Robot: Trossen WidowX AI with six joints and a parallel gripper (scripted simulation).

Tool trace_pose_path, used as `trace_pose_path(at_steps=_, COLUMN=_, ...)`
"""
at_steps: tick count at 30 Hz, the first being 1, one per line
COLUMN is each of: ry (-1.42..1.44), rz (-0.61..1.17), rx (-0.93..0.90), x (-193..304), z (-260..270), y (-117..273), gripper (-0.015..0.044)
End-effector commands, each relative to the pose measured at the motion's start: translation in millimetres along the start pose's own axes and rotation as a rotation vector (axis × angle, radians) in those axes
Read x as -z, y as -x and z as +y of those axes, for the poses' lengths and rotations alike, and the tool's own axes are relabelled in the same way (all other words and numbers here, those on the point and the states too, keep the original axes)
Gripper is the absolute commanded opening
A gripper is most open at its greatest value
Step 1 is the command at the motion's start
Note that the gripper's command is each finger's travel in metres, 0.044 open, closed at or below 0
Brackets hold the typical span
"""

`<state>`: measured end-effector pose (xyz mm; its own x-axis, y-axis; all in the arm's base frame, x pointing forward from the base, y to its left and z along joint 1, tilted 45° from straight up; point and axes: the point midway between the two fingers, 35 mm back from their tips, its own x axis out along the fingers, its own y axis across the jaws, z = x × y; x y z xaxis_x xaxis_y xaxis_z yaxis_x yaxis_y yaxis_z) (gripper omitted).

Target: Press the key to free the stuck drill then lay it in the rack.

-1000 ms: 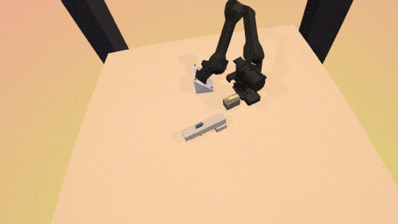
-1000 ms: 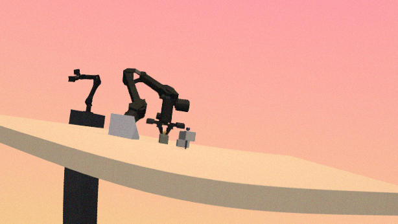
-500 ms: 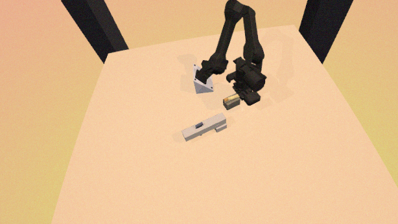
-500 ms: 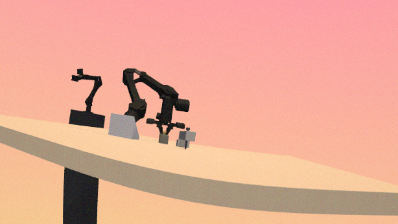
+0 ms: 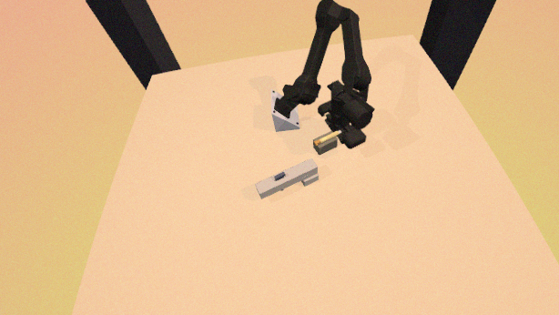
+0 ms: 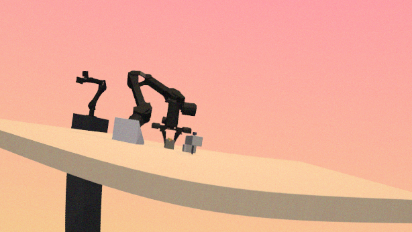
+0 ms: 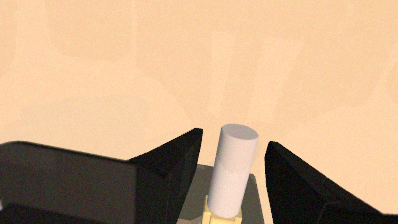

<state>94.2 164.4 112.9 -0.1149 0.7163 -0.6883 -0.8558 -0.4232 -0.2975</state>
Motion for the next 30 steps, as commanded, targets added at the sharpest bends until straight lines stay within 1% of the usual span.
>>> trace_pose_path(at_steps=1, ry=-0.005, rz=0.005, rx=-0.006, x=1, z=2, y=0, gripper=0.0263)
trace_pose_path(at_steps=8, ry=-0.005, rz=0.005, rx=-0.006, x=1, z=2, y=0, gripper=0.0440)
trace_pose_path(at_steps=30, ry=-0.006, rz=0.031, rx=-0.018, x=-1, z=0, y=78, gripper=0.0440)
